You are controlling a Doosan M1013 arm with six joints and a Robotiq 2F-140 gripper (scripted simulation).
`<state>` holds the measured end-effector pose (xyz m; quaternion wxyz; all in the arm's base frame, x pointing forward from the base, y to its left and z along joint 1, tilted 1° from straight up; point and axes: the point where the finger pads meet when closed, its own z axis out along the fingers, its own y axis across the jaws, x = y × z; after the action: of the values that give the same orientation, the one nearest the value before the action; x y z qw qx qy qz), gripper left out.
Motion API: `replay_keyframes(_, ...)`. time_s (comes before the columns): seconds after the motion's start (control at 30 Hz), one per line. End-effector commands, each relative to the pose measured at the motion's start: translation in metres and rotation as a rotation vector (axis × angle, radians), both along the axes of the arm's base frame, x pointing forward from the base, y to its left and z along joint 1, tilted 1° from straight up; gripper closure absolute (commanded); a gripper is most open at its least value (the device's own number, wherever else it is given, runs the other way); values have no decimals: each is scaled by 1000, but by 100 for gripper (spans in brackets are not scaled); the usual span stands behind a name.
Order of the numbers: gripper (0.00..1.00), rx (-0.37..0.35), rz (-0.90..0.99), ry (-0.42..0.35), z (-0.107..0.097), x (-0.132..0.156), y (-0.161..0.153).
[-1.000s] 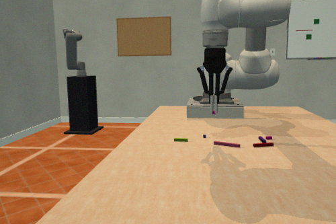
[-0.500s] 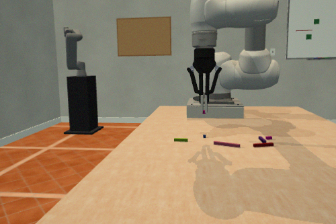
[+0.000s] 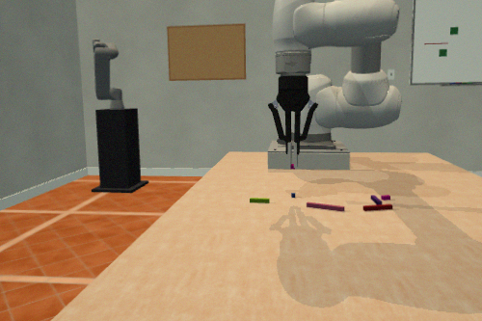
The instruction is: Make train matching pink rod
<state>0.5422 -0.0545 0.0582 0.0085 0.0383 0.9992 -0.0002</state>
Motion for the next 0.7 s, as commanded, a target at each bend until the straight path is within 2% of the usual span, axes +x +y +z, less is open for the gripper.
replay_keyframes(0.0,97,4,3,6,-18,-4,1)
replay_keyframes(0.43,97,4,3,6,-63,-3,1)
replay_keyframes(0.67,97,4,3,6,-73,-3,0)
